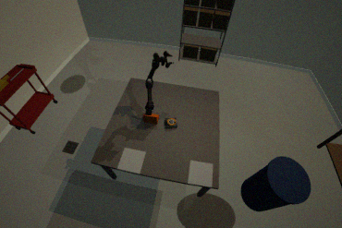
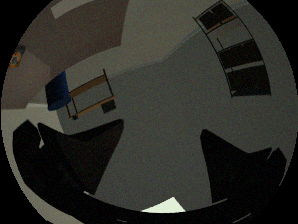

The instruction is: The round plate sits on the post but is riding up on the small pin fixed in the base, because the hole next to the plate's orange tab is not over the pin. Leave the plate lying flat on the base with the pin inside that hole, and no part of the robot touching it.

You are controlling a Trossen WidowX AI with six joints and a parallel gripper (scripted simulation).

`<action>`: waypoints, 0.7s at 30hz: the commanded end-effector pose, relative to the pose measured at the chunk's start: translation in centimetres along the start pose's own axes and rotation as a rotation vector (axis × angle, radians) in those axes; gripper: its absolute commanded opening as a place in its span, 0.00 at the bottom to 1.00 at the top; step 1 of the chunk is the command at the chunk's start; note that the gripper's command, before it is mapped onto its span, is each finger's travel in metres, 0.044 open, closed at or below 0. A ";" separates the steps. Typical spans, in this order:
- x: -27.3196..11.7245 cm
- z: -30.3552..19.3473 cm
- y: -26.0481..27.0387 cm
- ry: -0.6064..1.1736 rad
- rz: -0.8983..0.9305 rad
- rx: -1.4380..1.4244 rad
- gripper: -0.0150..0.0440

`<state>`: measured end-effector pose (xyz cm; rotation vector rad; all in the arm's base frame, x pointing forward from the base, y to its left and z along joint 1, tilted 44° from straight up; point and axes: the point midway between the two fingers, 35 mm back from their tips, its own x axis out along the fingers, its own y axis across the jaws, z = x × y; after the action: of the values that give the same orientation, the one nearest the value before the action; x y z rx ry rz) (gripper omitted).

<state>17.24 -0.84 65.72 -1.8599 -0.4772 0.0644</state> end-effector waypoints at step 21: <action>7.6 -12.3 24.5 0.179 0.201 1.130 0.25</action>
<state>31.69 -14.26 53.50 -0.9471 -0.1743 0.2003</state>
